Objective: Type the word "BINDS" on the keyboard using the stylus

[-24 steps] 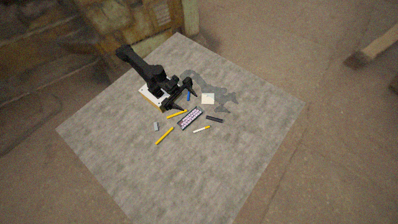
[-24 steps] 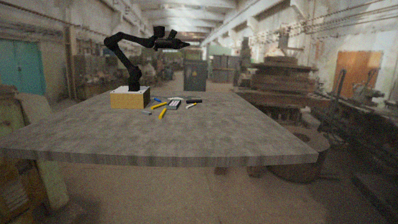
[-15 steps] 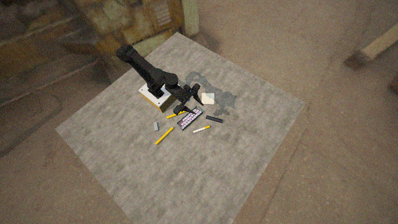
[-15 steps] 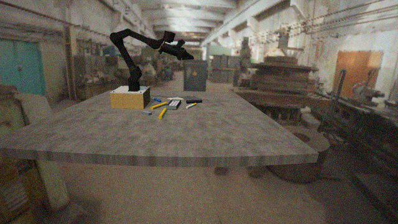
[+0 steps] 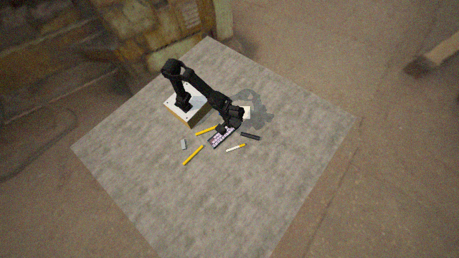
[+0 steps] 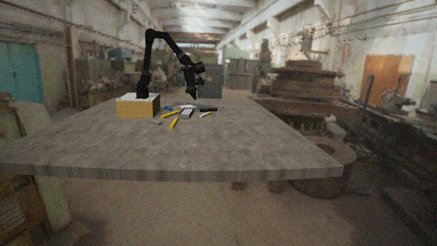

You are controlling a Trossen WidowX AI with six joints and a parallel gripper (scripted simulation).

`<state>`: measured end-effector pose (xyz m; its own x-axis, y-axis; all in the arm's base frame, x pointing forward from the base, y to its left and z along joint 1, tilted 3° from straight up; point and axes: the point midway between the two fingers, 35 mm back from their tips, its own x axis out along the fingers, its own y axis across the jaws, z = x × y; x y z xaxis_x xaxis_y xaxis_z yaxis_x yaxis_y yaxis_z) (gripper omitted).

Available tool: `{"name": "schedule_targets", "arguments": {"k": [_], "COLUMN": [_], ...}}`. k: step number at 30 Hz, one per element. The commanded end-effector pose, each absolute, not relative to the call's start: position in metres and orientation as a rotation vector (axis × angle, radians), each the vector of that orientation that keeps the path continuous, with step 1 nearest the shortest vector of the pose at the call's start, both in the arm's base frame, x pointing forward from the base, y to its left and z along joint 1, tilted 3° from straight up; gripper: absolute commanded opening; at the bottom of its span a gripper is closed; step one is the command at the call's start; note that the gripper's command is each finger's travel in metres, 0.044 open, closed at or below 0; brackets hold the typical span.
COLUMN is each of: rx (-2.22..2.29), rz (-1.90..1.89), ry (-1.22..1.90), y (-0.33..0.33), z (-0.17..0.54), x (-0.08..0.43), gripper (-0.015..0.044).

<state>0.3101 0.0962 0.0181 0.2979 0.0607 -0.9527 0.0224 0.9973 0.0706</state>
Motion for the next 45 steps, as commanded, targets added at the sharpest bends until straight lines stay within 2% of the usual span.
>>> {"name": "schedule_targets", "arguments": {"k": [1, 13, 19, 29, 35, 45], "rx": [0.033, 0.023, 0.018, 0.017, 0.012, 0.012], "rz": [-0.072, -0.092, -0.097, -0.097, -0.102, -0.102], "ry": [1.488, 1.526, 1.526, 1.526, 1.526, 1.526], "y": [0.099, 0.096, 0.036, 0.032, -0.029, -0.031], "z": [-0.020, -0.026, -0.023, -0.023, -0.020, -0.020], "x": [0.281, 0.275, 0.271, 0.270, 0.266, 0.266], "gripper": [0.0000, 0.0000, 0.0000, 0.0000, 0.0000, 0.0000]}}
